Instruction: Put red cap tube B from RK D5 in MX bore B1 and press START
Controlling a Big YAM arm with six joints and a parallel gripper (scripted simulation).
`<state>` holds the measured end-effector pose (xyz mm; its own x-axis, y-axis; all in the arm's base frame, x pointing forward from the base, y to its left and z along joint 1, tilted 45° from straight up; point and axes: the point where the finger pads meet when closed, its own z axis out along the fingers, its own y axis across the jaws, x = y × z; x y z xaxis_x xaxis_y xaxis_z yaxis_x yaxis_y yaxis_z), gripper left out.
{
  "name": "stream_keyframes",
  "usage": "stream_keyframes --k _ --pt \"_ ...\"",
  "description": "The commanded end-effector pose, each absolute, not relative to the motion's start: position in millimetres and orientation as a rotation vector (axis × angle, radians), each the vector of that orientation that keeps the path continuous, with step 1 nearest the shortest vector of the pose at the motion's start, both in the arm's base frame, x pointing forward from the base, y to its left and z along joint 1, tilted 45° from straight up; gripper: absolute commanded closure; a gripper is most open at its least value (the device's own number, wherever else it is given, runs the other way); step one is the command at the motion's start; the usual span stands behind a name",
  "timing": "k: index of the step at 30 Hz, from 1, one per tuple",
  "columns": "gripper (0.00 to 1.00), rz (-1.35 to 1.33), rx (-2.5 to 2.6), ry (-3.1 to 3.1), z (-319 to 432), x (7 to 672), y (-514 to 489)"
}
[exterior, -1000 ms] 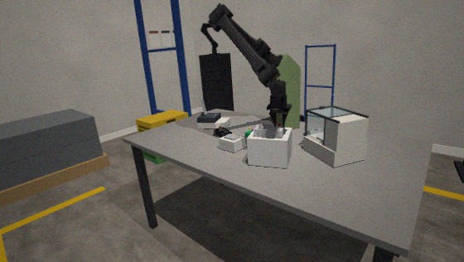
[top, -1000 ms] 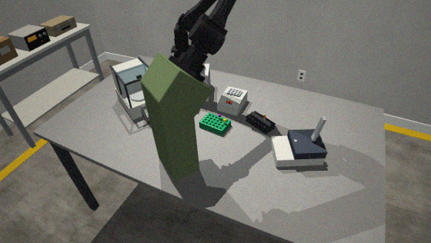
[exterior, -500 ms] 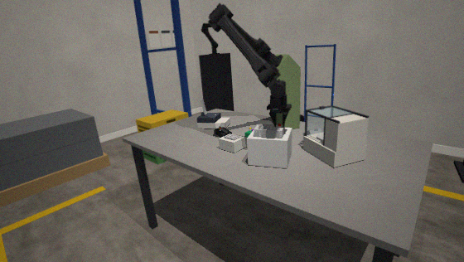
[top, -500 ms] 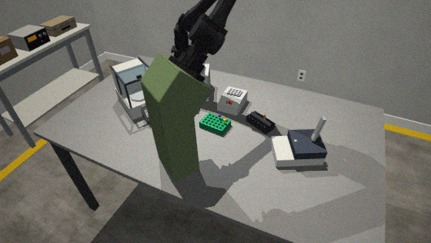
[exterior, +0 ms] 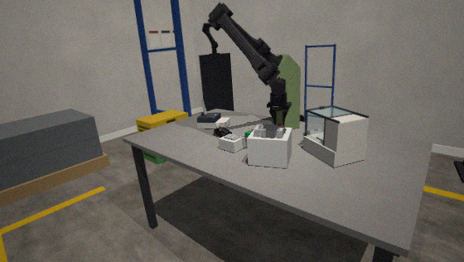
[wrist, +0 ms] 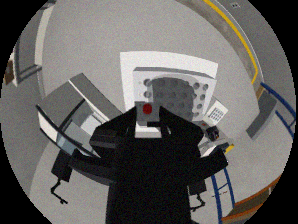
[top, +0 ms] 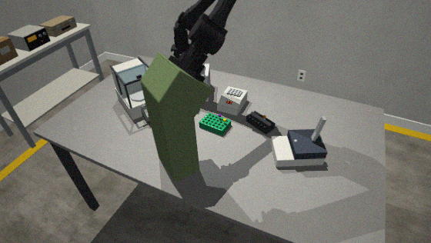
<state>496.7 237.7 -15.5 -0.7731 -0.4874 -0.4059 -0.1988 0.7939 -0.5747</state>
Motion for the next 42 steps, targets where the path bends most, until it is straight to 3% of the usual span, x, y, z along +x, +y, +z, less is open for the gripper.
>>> stream_keyframes --k 1,42 --pt "0.64 -0.669 -0.501 2.406 2.6 489.1 252.6" --pt "0.64 -0.676 -0.491 2.412 0.0 495.9 248.1"
